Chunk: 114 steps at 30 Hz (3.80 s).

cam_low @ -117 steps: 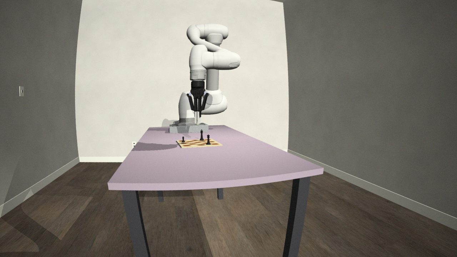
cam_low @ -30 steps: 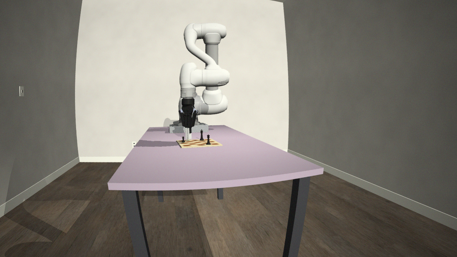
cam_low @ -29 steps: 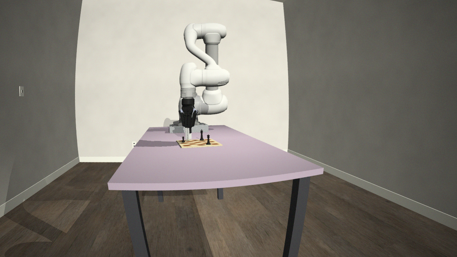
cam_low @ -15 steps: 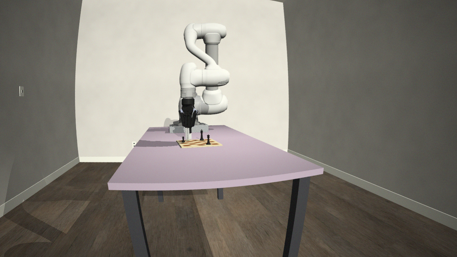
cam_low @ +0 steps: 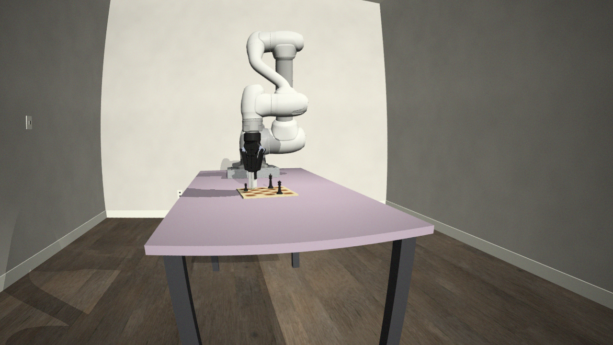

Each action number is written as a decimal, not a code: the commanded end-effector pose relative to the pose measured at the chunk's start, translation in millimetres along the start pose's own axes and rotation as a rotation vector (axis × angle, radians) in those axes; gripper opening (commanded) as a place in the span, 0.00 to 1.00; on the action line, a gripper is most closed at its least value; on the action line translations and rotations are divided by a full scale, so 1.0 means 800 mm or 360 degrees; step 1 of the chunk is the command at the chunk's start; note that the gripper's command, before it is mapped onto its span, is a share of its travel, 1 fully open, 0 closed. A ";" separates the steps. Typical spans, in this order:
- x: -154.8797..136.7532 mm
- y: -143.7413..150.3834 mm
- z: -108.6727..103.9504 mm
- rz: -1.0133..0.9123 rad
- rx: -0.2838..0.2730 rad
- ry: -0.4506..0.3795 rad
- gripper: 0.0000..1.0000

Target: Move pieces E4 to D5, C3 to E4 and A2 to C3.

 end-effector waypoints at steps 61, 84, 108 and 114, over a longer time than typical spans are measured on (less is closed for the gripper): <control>0.000 0.000 0.002 0.0000 0.0000 0.0000 0.20; 0.000 0.000 -0.038 0.0000 0.0000 0.0000 0.20; 0.000 0.000 -0.111 0.0000 0.0000 0.0000 1.00; 0.000 0.000 -0.111 0.0000 0.0000 0.0000 1.00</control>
Point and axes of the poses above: the point where the finger pads meet when closed, its own z axis out along the fingers, its own y axis across the jaws, x = y × z, the point moved 10 cm from there along -z, back along the fingers, and after that the axes turned 12 degrees about z, right-handed, at the moved point
